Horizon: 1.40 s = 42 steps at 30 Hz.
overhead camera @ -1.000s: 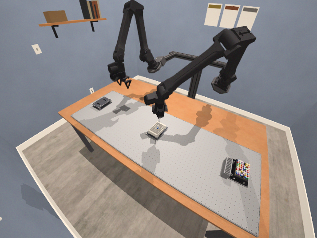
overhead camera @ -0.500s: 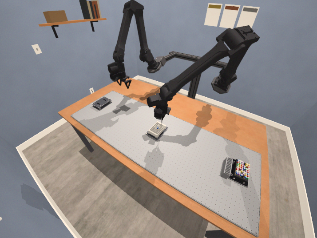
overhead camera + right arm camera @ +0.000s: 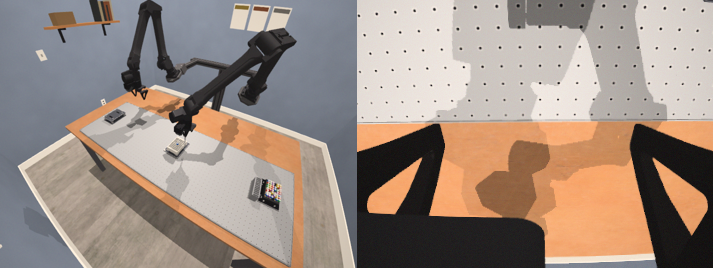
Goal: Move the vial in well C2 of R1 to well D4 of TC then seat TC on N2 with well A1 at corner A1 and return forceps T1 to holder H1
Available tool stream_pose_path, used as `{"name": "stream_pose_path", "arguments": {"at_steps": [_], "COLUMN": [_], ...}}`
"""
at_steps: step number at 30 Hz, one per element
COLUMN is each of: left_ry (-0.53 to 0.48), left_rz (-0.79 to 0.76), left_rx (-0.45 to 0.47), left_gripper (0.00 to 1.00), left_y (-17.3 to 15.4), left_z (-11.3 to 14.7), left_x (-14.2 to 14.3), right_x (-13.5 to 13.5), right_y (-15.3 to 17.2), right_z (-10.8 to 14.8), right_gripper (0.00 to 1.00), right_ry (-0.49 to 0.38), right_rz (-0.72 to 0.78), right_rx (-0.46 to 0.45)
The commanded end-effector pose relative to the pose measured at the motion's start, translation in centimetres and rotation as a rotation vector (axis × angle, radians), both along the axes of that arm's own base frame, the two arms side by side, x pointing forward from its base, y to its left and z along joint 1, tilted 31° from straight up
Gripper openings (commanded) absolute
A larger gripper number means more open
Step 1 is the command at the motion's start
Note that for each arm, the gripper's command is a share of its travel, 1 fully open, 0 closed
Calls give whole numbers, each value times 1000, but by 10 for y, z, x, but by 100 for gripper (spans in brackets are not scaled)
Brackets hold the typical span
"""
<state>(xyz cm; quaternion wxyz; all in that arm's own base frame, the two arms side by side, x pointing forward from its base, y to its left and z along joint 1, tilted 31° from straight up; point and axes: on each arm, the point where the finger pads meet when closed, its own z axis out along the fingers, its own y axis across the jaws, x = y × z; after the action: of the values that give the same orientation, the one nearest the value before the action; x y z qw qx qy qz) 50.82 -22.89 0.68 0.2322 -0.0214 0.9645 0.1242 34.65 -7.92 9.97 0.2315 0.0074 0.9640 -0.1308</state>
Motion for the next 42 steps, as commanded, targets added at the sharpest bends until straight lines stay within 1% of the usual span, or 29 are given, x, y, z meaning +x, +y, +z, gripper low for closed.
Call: {"name": "stream_pose_path", "arguments": {"at_steps": [1, 5, 7, 8, 10, 14, 15, 16, 18, 19, 23, 25, 26, 28, 31, 32, 33, 35, 39, 41, 42], "left_ry": [-20, -19, -1, 0, -17, -21, 2, 10, -8, -17, -18, -1, 0, -17, -19, 4, 6, -12, -20, -4, -1], "left_rz": [-12, -13, -12, -12, -12, -12, -13, -12, -12, -12, -12, -12, -12, -12, -12, -14, -12, -12, -12, -12, -12], "left_rx": [-6, -5, 6, 6, -3, -5, 8, 12, 3, -2, -2, 7, 7, -1, -2, 10, 10, 2, -2, 6, 7], "left_gripper": [7, 7, 7, 7, 7, 7, 7, 7, 7, 7, 7, 7, 7, 7, 7, 7, 7, 7, 7, 7, 7], "left_y": [8, 15, 19, 21, 23, 26, 25, 30, 33, 34, 40, 44, 46, 49, 50, 49, 54, 57, 63, 66, 68], "left_z": [14, 14, 5, 6, 18, 19, 5, 1, 17, 21, 21, 13, 14, 25, 26, 11, 11, 27, 29, 20, 21], "left_x": [6, 6, 3, 3, 5, 5, 8, 4, 3, 4, 4, 2, 2, 3, 4, 6, 2, 2, 4, 2, 1], "right_x": [8, 8, 8, 8, 8, 8, 8, 8, 8, 8, 8, 8, 8, 8, 8, 8, 8, 8, 8, 8, 8], "right_y": [0, 0, 0, 0, 0, 0, 0, 0, 0, 0, 0, 0, 0, 0, 0, 0, 0, 0, 0, 0, 0], "right_z": [10, 10, 10, 10, 10, 10, 10, 10, 10, 10, 10, 10, 10, 10, 10, 10, 10, 10, 10, 10, 10], "right_gripper": [100, 100, 100, 100, 100, 100, 100, 100, 100, 100, 100, 100, 100, 100, 100, 100, 100, 100, 100, 100, 100], "right_ry": [-20, -20, -20, -20, -20, -20, -20, -20, -20, -20, -20, -20, -20, -20, -20, -20, -20, -20, -20, -20, -20], "right_rz": [13, 13, 13, 13, 13, 13, 13, 13, 13, 13, 13, 13, 13, 13, 13, 13, 13, 13, 13, 13, 13], "right_rx": [-8, -8, -8, -8, -8, -8, -8, -8, -8, -8, -8, -8, -8, -8, -8, -8, -8, -8, -8, -8, -8]}}
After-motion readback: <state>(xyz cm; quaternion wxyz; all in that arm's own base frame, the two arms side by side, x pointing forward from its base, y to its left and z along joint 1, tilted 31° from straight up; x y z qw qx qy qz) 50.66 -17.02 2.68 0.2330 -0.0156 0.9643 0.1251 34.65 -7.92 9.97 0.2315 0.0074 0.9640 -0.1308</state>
